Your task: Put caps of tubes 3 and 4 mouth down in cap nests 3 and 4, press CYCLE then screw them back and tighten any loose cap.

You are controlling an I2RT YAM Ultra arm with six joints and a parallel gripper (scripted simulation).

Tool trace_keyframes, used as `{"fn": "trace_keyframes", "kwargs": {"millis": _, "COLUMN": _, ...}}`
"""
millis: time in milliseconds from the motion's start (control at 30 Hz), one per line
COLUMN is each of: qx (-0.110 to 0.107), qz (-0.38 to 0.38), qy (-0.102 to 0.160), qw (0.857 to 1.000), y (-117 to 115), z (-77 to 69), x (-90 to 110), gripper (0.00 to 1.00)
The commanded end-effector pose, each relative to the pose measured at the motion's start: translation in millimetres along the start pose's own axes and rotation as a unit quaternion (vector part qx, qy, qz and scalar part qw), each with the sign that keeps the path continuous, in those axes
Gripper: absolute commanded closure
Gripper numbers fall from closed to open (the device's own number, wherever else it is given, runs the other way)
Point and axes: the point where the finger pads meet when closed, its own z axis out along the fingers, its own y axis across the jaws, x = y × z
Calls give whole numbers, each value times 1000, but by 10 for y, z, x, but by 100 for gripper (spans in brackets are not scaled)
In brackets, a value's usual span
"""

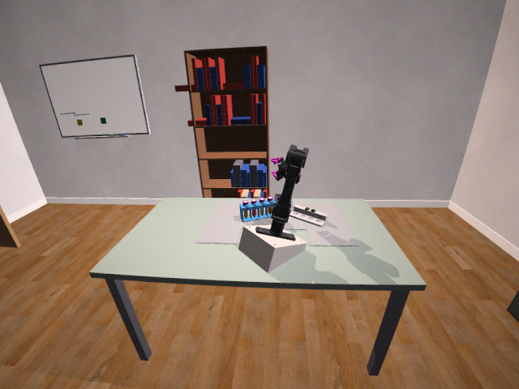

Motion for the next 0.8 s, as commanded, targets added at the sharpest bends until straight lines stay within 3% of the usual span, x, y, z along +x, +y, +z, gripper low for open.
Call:
{"fn": "trace_keyframes", "kwargs": {"millis": 0, "qx": -4, "qz": -6, "qy": -1, "qw": 1000, "y": 45, "z": 2, "x": -14, "gripper": 0}}
{"fn": "trace_keyframes", "kwargs": {"millis": 533, "qx": -4, "qz": -6, "qy": -1, "qw": 1000, "y": 45, "z": 2, "x": -14, "gripper": 0}}
{"fn": "trace_keyframes", "kwargs": {"millis": 567, "qx": -4, "qz": -6, "qy": -1, "qw": 1000, "y": 45, "z": 2, "x": -14, "gripper": 51}}
{"fn": "trace_keyframes", "kwargs": {"millis": 767, "qx": -4, "qz": -6, "qy": -1, "qw": 1000, "y": 45, "z": 2, "x": -14, "gripper": 51}}
